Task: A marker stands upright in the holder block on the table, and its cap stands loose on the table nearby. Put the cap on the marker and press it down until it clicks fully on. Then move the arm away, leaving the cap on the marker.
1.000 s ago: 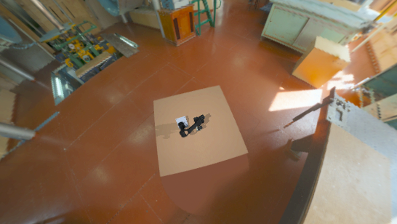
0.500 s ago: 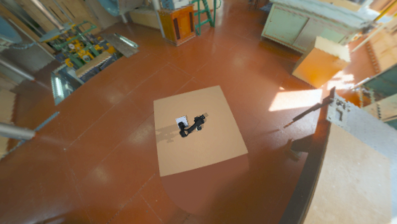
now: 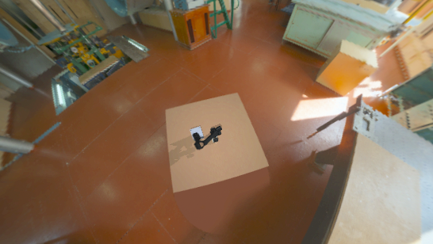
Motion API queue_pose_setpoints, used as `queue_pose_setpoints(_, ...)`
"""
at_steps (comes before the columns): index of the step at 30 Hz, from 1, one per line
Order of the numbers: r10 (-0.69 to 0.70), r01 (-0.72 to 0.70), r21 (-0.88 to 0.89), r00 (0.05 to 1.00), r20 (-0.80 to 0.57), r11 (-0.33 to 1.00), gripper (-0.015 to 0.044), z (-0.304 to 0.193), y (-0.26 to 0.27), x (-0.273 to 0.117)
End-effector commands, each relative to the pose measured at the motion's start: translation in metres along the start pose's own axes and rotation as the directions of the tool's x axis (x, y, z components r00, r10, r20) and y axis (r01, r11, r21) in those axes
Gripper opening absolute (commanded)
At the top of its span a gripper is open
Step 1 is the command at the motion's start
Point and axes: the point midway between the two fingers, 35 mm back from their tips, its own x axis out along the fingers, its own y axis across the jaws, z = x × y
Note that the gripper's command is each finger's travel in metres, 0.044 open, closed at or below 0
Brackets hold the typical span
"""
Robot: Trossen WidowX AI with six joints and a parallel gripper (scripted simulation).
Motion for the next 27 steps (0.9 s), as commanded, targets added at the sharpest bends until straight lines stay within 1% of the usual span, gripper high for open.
queue_pose_setpoints(1, -0.006, 0.005, -0.003, 1.0, -0.003, 1.0, 0.0, -0.001, -0.001, 0.007)
queue_pose_setpoints(10, -0.006, 0.006, -0.003, 1.0, -0.003, 1.0, 0.0, -0.001, -0.001, 0.019)
queue_pose_setpoints(18, 0.0, 0.0, 0.0, 1.0, 0.007, 1.0, 0.0, 0.002, 0.0, 0.011)
queue_pose_setpoints(20, 0.005, -0.005, -0.001, 1.0, 0.007, 1.0, 0.0, 0.004, 0.002, -0.008)
queue_pose_setpoints(24, 0.005, -0.005, -0.002, 1.0, 0.004, 1.0, 0.0, 0.003, 0.002, -0.066)
queue_pose_setpoints(25, 0.003, -0.003, -0.002, 1.0, 0.004, 1.0, 0.0, 0.002, 0.002, -0.073)
queue_pose_setpoints(27, 0.003, -0.003, -0.002, 1.0, 0.004, 1.0, 0.0, 0.001, 0.001, -0.076)
